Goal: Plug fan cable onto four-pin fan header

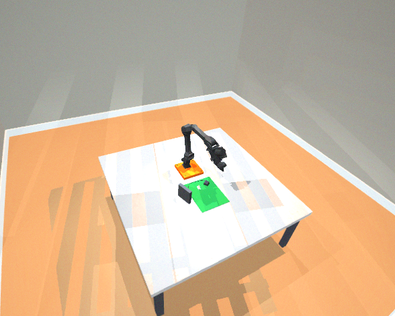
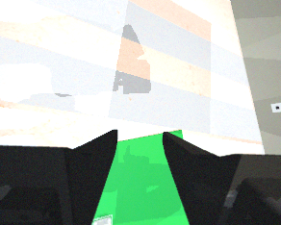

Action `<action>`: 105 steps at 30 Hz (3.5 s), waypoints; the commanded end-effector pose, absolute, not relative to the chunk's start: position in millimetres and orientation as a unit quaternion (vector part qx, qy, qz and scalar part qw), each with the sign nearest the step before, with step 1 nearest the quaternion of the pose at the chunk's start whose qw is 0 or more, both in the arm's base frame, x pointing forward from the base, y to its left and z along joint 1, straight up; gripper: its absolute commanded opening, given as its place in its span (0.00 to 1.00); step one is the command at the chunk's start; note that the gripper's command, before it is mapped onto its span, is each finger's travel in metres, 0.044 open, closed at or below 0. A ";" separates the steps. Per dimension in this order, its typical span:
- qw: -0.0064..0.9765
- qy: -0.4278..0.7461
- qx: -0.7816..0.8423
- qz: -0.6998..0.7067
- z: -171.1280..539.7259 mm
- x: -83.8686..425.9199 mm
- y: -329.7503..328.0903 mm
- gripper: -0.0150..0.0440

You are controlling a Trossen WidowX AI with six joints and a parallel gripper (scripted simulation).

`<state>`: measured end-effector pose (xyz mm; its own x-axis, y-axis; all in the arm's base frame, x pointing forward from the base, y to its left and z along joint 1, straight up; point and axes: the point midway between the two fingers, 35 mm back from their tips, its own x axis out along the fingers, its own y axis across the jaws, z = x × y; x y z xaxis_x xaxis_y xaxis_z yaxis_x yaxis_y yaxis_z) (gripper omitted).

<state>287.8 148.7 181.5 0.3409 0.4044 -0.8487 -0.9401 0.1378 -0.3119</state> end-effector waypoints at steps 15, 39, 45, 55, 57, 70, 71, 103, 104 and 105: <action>0.313 0.296 -0.645 0.631 132.2 238.8 74.4 0.61; 0.313 0.297 -0.645 0.631 58.1 241.0 75.4 0.61; 0.313 0.297 -0.645 0.631 48.3 241.7 75.6 0.61; 0.313 0.297 -0.645 0.631 32.0 241.8 75.8 0.61; 0.313 0.297 -0.645 0.631 28.8 241.7 75.7 0.61; 0.316 0.295 -0.644 0.631 25.2 242.8 77.1 0.57; 0.316 0.295 -0.644 0.631 25.2 242.8 77.1 0.52; 0.315 0.295 -0.645 0.631 82.4 246.3 77.4 0.25; 0.314 0.296 -0.645 0.631 85.6 246.1 77.3 0.25; 0.314 0.296 -0.645 0.631 88.8 245.8 77.1 0.25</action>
